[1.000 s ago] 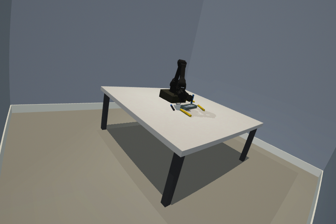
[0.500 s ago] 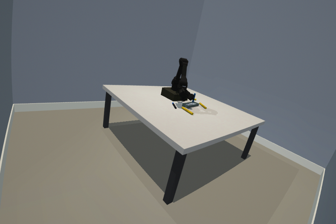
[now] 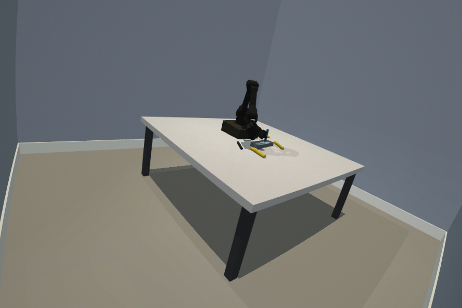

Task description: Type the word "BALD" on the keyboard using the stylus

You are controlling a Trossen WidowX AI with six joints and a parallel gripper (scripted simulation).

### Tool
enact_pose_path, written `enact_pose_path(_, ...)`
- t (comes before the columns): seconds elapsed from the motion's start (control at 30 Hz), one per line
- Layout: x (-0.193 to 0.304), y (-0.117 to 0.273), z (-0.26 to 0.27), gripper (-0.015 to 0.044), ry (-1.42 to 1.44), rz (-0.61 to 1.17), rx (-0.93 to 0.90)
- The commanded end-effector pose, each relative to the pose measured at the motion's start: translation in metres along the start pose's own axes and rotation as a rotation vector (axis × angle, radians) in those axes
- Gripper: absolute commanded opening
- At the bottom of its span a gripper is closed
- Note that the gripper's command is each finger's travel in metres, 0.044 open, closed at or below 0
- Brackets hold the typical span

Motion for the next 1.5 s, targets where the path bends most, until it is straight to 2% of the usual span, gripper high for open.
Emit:
enact_pose_path(0.0, -0.002, -0.001, -0.001, 0.0081, -0.006, 0.002, -0.001)
enact_pose_path(0.9, 0.029, 0.016, 0.004, 0.0084, 0.003, 0.0, 0.004)
enact_pose_path(1.3, 0.054, 0.002, -0.004, 0.0004, 0.194, 0.04, 0.339)
enact_pose_path(1.47, 0.064, 0.0, -0.007, 0.0, 0.257, 0.078, 0.445)
Point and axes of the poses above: the point midway between the two fingers, 35 mm back from their tips, its own y axis back along the fingers, its own z axis across the jaws, x = y × z, the point moved 6 cm from there along y, back along the fingers, and after that the axes turned 9 degrees about y, right-handed, at the moved point
